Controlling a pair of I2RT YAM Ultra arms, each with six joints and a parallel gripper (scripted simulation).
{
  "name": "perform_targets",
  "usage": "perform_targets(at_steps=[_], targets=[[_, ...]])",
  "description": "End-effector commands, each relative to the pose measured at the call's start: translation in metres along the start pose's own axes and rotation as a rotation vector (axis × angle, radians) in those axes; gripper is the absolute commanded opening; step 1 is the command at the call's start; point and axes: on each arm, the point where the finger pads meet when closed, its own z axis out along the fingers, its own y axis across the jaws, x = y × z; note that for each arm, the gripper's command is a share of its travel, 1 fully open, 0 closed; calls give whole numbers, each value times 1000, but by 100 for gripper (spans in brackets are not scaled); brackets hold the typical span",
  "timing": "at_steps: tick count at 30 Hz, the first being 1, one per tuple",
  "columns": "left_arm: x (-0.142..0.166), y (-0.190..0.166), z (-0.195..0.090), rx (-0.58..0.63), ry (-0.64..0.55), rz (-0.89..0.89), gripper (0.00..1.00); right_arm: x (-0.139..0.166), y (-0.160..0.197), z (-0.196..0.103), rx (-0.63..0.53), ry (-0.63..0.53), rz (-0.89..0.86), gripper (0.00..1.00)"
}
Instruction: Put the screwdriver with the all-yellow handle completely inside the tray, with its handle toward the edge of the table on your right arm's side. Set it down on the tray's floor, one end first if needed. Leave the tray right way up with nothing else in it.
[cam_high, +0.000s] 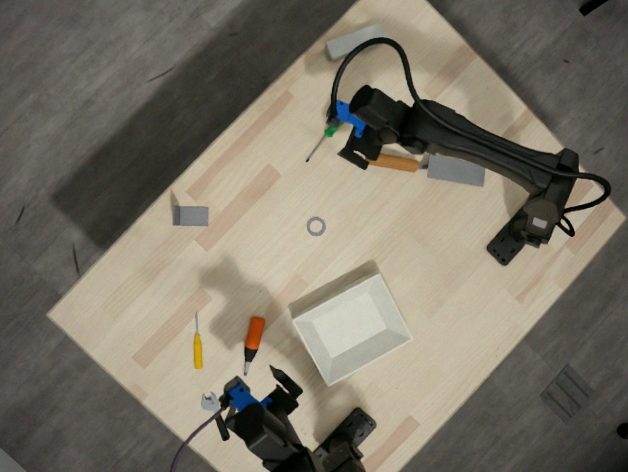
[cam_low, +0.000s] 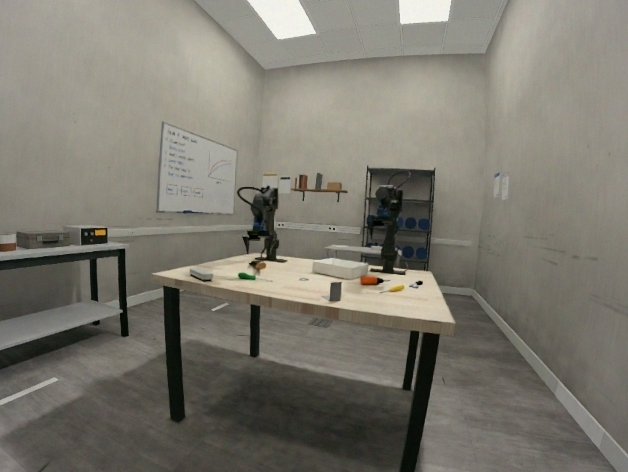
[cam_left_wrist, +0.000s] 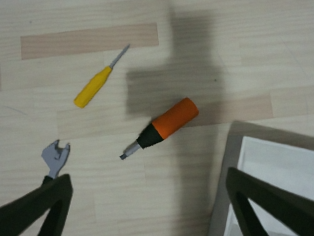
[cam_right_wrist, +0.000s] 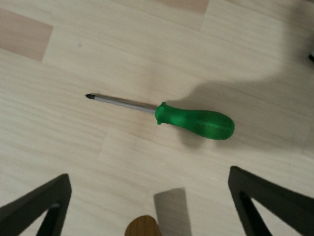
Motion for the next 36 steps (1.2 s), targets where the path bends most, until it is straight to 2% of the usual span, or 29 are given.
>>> perform_targets(at_steps=[1, 3, 6, 8, 15, 30, 34, 36], targets=[[-19, 16, 31, -18, -28, -34, 100, -15, 0, -17, 0, -53, -9, 100], [-19, 16, 31, -18, -28, -34, 100, -15, 0, -17, 0, -53, -9, 100], [-28, 36, 59, -48, -14, -92, 100, -15, 0, -17, 0, -53, -9, 100], [-39, 48, 69, -67, -23, -120, 100, -15, 0, -17, 0, -53, -9, 100], [-46, 73, 108, -96, 18, -186, 100, -15, 0, -17, 0, -53, -9, 100], [-44, 74, 111, -96, 37, -184, 100, -12, 0, -15, 0, -42, -8, 100], [-35, 69, 116, -51, 88, -88, 55, -24, -6, -23, 21, -105, -2, 100], [-33, 68, 118, -36, 105, -43, 52, -23, -8, -23, 26, -114, 0, 100]])
